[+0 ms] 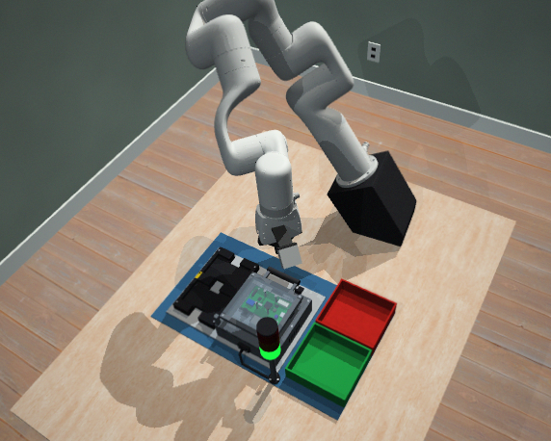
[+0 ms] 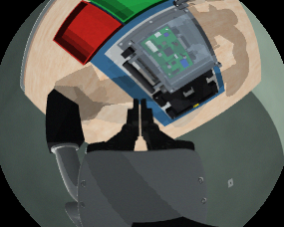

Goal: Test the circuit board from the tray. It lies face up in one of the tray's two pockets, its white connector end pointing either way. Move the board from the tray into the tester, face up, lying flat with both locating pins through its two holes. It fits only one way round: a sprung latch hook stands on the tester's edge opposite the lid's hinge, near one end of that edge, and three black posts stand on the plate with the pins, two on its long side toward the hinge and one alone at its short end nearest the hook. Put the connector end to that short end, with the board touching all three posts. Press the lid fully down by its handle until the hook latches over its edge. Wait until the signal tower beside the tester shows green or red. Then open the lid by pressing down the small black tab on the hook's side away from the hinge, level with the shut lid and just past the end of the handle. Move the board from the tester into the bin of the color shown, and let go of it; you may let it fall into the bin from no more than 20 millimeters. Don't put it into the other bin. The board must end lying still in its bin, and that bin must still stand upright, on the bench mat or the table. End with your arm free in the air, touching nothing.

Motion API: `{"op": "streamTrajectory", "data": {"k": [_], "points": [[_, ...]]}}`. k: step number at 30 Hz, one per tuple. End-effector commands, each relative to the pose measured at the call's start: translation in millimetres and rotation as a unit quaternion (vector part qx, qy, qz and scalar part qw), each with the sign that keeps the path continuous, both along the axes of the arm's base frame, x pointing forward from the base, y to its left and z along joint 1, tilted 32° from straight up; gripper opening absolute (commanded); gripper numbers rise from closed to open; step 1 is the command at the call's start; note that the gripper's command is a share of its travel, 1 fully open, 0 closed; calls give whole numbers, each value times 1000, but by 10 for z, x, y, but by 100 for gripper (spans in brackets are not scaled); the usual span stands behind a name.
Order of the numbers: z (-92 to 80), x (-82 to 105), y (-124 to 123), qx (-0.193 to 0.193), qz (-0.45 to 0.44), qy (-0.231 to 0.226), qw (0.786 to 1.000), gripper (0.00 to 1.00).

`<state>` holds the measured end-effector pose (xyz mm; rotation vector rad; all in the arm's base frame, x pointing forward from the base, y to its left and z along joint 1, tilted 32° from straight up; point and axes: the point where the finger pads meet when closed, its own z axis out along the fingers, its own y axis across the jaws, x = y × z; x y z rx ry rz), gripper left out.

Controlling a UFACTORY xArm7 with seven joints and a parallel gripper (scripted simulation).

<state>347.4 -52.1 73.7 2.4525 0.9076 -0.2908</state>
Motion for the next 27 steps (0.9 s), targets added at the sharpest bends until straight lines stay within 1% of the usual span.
{"op": "streamTrajectory", "data": {"k": [1, 4, 9, 16, 18, 23, 27], "points": [[7, 12, 10, -5, -43, -34, 999, 0], [7, 12, 10, -6, -96, -67, 993, 0], [7, 12, 10, -8, -154, -104, 983, 0], [7, 12, 10, -9, -239, -156, 958, 0], [7, 12, 10, -9, -239, -156, 958, 0], [7, 12, 10, -10, -295, -191, 936, 0], [7, 12, 10, -11, -324, -209, 922, 0]]}}
